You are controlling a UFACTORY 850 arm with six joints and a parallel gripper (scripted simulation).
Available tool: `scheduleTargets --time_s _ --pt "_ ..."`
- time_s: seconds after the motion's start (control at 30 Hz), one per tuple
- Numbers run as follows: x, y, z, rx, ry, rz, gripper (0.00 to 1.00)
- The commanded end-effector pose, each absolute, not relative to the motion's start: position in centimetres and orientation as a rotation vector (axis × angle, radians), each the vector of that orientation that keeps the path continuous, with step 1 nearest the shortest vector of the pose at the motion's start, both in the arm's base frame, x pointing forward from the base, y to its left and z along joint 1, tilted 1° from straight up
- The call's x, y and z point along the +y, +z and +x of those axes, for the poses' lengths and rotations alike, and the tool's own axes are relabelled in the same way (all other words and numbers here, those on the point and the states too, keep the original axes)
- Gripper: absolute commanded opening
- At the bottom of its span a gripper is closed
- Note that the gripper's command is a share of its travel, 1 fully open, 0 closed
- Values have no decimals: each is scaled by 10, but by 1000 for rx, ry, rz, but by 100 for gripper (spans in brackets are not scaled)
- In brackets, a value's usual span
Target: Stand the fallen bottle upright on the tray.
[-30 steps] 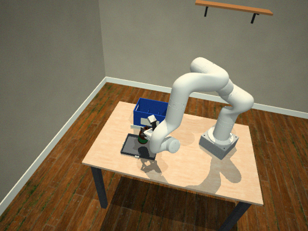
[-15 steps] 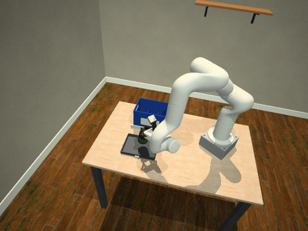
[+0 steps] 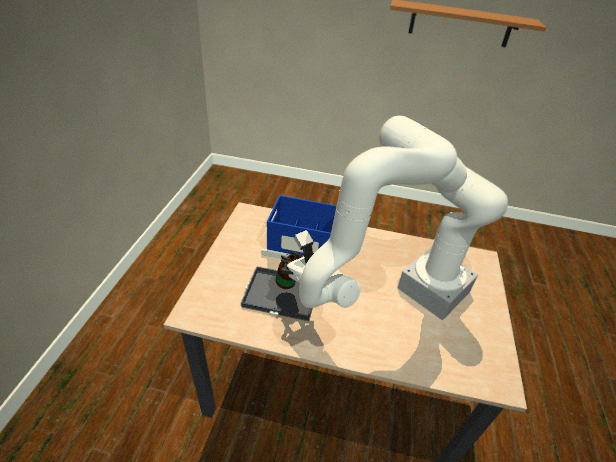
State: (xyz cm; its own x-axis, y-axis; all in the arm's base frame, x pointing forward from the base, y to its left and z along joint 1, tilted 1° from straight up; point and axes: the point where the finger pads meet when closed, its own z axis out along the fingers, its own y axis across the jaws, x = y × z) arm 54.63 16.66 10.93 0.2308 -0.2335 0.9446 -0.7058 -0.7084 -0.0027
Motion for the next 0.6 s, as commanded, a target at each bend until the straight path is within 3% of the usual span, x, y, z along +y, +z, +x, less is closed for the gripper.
scheduleTargets --time_s 0.0,0.57 --pt "167 109 547 -864 1484 2081 0" --pt "167 96 547 -864 1484 2081 0"
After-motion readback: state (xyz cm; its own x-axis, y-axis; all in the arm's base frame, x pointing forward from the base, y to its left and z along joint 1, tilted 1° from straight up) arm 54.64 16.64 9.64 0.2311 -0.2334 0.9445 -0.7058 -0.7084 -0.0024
